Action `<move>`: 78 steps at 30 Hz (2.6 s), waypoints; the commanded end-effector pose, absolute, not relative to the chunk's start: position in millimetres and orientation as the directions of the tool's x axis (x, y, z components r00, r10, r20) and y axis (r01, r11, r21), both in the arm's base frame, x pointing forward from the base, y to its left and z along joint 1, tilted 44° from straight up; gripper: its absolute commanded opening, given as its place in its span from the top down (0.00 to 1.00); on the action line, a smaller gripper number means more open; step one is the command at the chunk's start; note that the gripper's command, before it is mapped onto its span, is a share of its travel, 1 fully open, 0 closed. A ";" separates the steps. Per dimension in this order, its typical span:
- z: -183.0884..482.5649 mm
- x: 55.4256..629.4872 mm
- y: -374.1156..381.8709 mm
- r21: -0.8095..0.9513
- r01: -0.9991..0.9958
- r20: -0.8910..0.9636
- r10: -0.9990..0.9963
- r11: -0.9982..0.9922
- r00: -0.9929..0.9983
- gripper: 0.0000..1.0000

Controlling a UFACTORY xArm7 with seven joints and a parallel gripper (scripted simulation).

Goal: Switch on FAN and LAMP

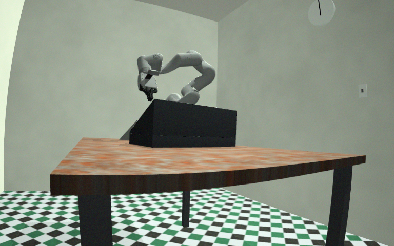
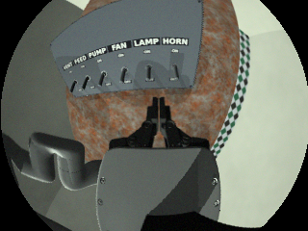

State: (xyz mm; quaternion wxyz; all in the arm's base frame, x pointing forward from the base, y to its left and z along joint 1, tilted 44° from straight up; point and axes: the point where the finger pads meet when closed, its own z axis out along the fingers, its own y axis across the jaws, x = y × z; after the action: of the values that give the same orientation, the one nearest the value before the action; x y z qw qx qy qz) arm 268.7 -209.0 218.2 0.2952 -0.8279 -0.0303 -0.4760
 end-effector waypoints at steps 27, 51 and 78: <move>189.0 237.5 -172.0 -0.451 0.343 0.817 -0.226 -0.824 0.531 1.00; 186.4 242.7 -168.6 -0.450 0.341 0.816 -0.225 -0.825 0.532 1.00; 158.4 299.8 -131.0 -0.450 0.341 0.816 -0.225 -0.825 0.532 1.00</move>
State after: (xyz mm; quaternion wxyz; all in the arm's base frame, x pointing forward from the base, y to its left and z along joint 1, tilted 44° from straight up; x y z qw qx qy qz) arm 288.3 -135.0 163.2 0.2956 -0.8246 -0.0353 -0.4810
